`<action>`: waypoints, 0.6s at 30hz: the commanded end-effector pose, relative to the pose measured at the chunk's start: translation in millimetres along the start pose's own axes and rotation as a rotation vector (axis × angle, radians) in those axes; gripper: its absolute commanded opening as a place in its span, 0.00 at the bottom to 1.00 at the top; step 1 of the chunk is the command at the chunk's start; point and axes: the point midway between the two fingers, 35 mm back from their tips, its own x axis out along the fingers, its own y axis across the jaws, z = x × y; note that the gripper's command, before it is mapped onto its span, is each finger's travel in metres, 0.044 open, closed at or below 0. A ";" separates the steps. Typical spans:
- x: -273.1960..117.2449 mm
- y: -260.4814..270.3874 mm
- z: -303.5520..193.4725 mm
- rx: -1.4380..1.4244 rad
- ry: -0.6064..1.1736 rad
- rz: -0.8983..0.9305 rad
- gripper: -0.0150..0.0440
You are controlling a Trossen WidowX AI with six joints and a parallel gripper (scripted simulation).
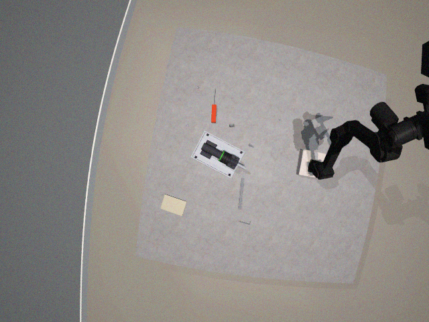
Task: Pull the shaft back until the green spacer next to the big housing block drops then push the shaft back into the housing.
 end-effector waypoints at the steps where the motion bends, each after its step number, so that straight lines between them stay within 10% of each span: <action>1: 0.2 -1.7 1.5 -0.005 -0.005 -0.003 0.98; 18: -68.6 -177.1 142.3 -0.506 -0.402 -0.509 1.00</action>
